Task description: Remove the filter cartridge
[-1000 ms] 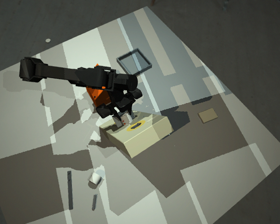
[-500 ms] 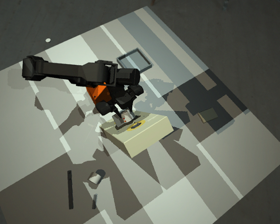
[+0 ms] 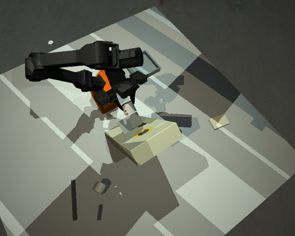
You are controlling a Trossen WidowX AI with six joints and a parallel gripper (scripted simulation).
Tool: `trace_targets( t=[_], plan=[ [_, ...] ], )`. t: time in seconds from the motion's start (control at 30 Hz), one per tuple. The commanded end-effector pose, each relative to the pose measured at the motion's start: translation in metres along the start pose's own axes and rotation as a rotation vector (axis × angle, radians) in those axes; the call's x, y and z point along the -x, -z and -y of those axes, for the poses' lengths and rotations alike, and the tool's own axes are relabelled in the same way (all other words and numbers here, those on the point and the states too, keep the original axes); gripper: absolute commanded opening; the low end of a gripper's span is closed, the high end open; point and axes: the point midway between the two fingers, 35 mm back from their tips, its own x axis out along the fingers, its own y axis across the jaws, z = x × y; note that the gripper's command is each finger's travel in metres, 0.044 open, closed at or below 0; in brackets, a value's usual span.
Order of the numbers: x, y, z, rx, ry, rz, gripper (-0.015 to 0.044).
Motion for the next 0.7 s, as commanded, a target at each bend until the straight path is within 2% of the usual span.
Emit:
trace_targets(
  t=[0.0,0.53,0.57,0.67],
  plan=[
    [0.004,-0.002,-0.012,-0.005,-0.003,0.000,0.0000],
    [-0.007,0.001,-0.089,-0.009,-0.006,0.002,0.0000],
    [-0.008,0.002,-0.078,0.008,-0.001,-0.007,0.0000],
    [-0.006,0.014,-0.097,0.095,-0.052,-0.022,0.0000]
  ],
)
